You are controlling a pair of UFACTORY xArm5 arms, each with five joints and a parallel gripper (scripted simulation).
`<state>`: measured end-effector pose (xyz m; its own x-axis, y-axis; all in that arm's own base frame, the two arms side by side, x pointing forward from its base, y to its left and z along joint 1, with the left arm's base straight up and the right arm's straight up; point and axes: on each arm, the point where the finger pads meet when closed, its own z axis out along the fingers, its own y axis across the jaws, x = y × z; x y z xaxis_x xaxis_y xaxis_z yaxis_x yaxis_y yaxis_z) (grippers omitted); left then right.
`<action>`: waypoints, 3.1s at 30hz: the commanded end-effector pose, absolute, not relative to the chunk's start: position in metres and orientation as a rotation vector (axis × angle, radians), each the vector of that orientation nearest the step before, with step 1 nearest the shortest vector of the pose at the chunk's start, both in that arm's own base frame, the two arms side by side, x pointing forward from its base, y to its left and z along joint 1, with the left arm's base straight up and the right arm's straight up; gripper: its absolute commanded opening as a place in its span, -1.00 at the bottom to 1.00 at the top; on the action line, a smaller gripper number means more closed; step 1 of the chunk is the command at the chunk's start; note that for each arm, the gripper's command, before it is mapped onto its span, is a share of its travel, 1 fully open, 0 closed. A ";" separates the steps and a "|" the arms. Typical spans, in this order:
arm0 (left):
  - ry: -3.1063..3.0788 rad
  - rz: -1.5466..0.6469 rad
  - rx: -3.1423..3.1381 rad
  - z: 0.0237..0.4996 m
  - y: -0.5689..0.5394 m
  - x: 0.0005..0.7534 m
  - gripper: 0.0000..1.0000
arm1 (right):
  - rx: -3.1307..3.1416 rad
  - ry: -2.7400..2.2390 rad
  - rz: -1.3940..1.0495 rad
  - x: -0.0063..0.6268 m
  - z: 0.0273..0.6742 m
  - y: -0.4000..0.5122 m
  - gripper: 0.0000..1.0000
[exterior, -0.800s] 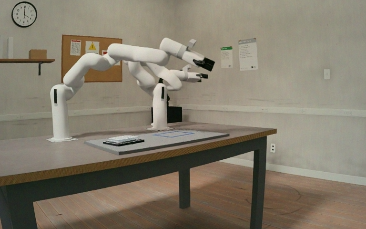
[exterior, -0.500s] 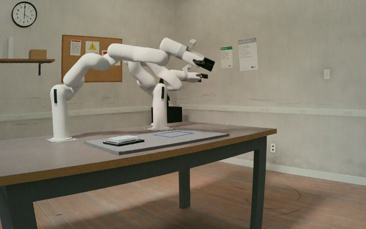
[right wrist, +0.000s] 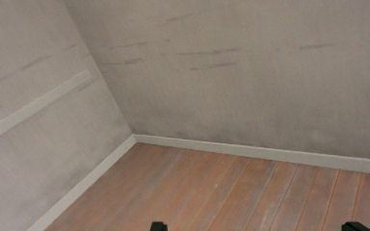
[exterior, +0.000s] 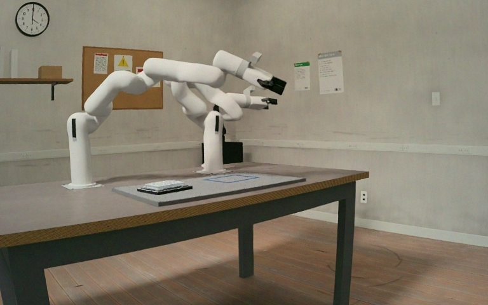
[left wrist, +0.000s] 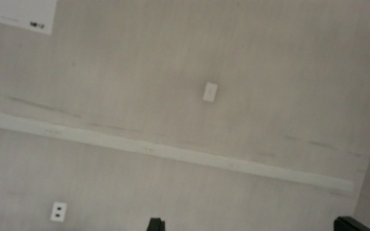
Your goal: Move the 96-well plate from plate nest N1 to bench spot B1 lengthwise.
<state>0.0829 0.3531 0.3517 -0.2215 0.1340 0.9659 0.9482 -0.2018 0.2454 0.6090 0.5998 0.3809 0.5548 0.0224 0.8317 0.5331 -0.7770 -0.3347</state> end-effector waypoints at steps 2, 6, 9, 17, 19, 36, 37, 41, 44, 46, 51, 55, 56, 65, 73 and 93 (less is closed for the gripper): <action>-1.356 -1.501 -1.332 0.353 0.353 0.083 1.00 | -2.218 -0.442 -1.180 0.609 0.385 0.599 1.00; -1.356 -1.501 -1.332 0.353 0.353 0.083 1.00 | -2.222 -0.438 -1.175 0.608 0.386 0.599 1.00; -1.356 -1.501 -1.332 0.353 0.353 0.083 1.00 | -2.225 -0.435 -1.171 0.607 0.387 0.598 1.00; -1.356 -1.501 -1.332 0.353 0.353 0.083 1.00 | -2.240 -0.417 -1.149 0.604 0.390 0.595 1.00; -1.356 -1.501 -1.332 0.353 0.353 0.083 1.00 | -2.246 -0.410 -1.139 0.603 0.391 0.594 1.00; -1.356 -1.501 -1.332 0.353 0.353 0.083 1.00 | -2.322 -0.316 -1.026 0.584 0.407 0.575 1.00; -1.356 -1.501 -1.332 0.353 0.353 0.083 1.00 | -2.329 -0.307 -1.015 0.582 0.408 0.573 1.00; -1.356 -1.501 -1.332 0.353 0.353 0.083 1.00 | -2.358 -0.267 -0.971 0.573 0.413 0.564 1.00; -1.356 -1.501 -1.332 0.353 0.353 0.083 1.00 | -2.366 -0.257 -0.960 0.570 0.415 0.562 1.00; -1.356 -1.501 -1.332 0.353 0.353 0.083 1.00 | -2.382 -0.234 -0.935 0.565 0.418 0.557 1.00; -1.356 -1.501 -1.332 0.353 0.353 0.083 1.00 | -2.424 -0.172 -0.870 0.550 0.425 0.542 1.00; -1.356 -1.501 -1.332 0.353 0.353 0.083 1.00 | -2.460 -0.116 -0.814 0.536 0.430 0.528 1.00; -1.356 -1.501 -1.332 0.353 0.353 0.083 1.00 | -2.469 -0.101 -0.799 0.533 0.431 0.525 1.00; -1.356 -1.501 -1.332 0.353 0.353 0.083 1.00 | -2.534 0.012 -0.695 0.503 0.439 0.495 1.00; -1.356 -1.501 -1.332 0.353 0.353 0.083 1.00 | -2.608 0.158 -0.573 0.463 0.446 0.456 1.00; -1.356 -1.501 -1.332 0.353 0.353 0.083 1.00 | -2.752 0.524 -0.317 0.360 0.445 0.355 1.00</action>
<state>0.0829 0.3531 0.3517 -0.2215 0.1340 0.9659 0.9482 -0.2018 0.2454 0.3893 0.3835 0.4439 0.9193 -0.3400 0.1981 -0.2473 -0.8908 -0.3811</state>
